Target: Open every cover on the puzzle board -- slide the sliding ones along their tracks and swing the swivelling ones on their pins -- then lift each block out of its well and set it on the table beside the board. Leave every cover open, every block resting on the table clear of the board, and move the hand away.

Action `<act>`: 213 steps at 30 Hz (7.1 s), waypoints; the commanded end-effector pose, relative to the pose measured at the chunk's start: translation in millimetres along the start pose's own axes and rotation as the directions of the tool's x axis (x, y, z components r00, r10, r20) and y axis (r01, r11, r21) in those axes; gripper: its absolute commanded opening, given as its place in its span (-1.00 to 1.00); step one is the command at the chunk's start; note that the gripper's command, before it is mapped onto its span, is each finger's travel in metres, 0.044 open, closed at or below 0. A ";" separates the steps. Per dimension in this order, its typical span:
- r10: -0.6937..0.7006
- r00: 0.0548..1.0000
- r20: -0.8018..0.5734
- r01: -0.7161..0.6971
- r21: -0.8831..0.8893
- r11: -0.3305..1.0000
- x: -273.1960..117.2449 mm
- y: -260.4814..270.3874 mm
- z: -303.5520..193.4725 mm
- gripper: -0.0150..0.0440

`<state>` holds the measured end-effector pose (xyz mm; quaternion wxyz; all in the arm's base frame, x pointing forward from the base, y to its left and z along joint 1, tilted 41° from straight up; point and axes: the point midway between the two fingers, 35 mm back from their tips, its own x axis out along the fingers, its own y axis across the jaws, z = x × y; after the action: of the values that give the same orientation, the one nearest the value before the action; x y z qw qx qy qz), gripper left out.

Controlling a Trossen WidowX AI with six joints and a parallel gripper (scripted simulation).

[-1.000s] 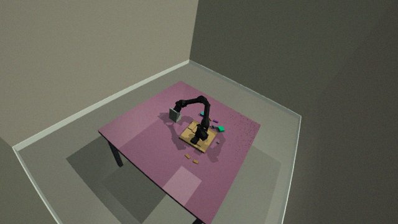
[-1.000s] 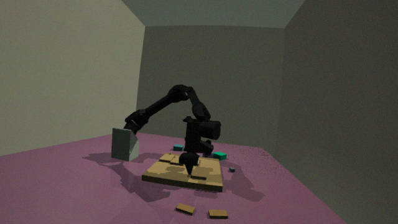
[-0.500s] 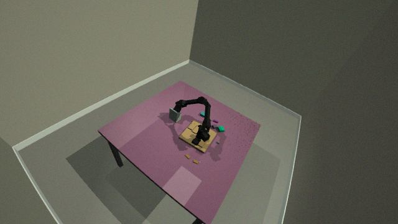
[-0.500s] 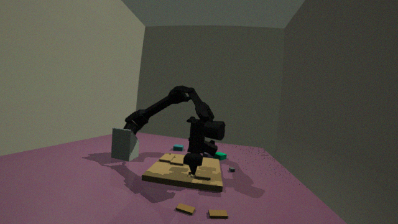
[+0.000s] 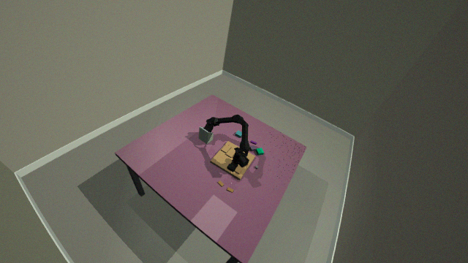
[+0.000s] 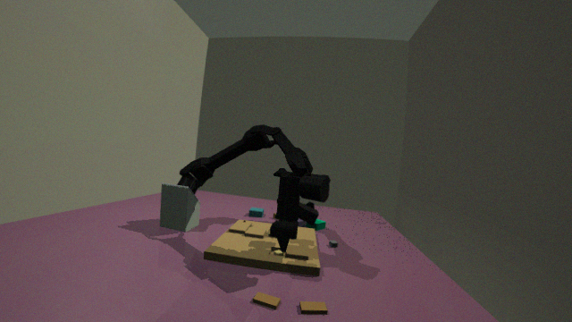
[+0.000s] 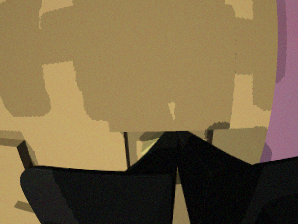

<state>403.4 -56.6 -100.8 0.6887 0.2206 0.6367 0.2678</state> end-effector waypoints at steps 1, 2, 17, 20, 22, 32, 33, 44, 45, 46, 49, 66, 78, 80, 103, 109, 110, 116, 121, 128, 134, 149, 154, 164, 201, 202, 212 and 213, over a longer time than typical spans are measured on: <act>0.003 1.000 0.002 -0.003 0.003 1.000 0.8 -0.4 5.1 -0.49; 0.003 1.000 0.002 -0.003 0.003 1.000 0.8 -0.3 6.1 -0.49; 0.004 1.000 0.003 -0.004 0.002 1.000 1.1 1.2 20.8 -0.49; 0.004 1.000 0.003 -0.004 0.002 1.000 1.2 1.6 23.7 -0.49; 0.004 1.000 0.003 -0.004 0.002 1.000 0.4 1.6 23.8 -0.49; 0.003 1.000 0.003 -0.003 0.002 1.000 -12.3 1.3 26.3 -0.49; 0.003 1.000 0.003 -0.003 0.002 1.000 -13.6 1.3 26.5 -0.49; 0.002 1.000 0.003 -0.002 0.002 1.000 -28.0 1.3 28.6 -0.49; 0.002 1.000 0.003 -0.002 0.002 1.000 -29.3 1.3 28.7 -0.49; 0.002 1.000 0.003 -0.002 0.002 1.000 -30.6 1.4 28.9 -0.49; 0.002 1.000 0.003 -0.002 0.002 1.000 -34.5 1.4 29.3 -0.49; 0.007 1.000 -0.003 -0.007 0.156 0.988 -48.2 18.7 22.4 -0.49; 0.007 1.000 -0.003 -0.003 0.618 0.786 -59.3 73.9 -9.5 -0.49; 0.007 1.000 -0.003 -0.003 0.683 0.731 -60.3 82.6 -16.3 -0.49; 0.010 1.000 -0.004 0.004 1.000 -0.009 -56.4 154.3 -101.7 -0.49; 0.010 1.000 -0.004 0.004 1.000 -0.009 -56.4 154.3 -101.7 -0.49; 0.010 1.000 -0.004 0.004 1.000 -0.009 -56.4 154.3 -101.7 -0.49; 0.010 1.000 -0.004 0.004 1.000 -0.009 -56.4 154.3 -101.7 -0.49; 0.010 1.000 -0.004 0.004 1.000 -0.009 -56.4 154.3 -101.7 -0.49; 0.010 1.000 -0.004 0.004 1.000 -0.009 -56.4 154.3 -101.7 -0.49; 0.010 1.000 -0.004 0.004 1.000 -0.009 -55.9 154.3 -101.7 -0.49; 0.009 1.000 -0.004 0.004 1.000 -0.009 -42.1 154.0 -100.6 -0.49; 0.009 1.000 -0.004 0.004 1.000 -0.009 -37.1 154.0 -100.4 -0.49; 0.009 1.000 -0.004 0.004 1.000 -0.009 -27.1 154.1 -100.2 -0.49; 0.011 1.000 -0.004 0.004 1.000 -0.009 2.0 151.6 -101.0 -0.49; 0.011 1.000 -0.004 0.004 1.000 -0.009 2.0 150.6 -100.9 -0.49; 0.009 1.000 -0.004 0.004 1.000 -0.009 1.9 140.7 -99.7 -0.49; 0.009 1.000 -0.004 0.004 1.000 -0.009 1.9 139.7 -99.6 -0.49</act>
<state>290.5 50.3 -18.1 0.3239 0.6450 0.6412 -0.2605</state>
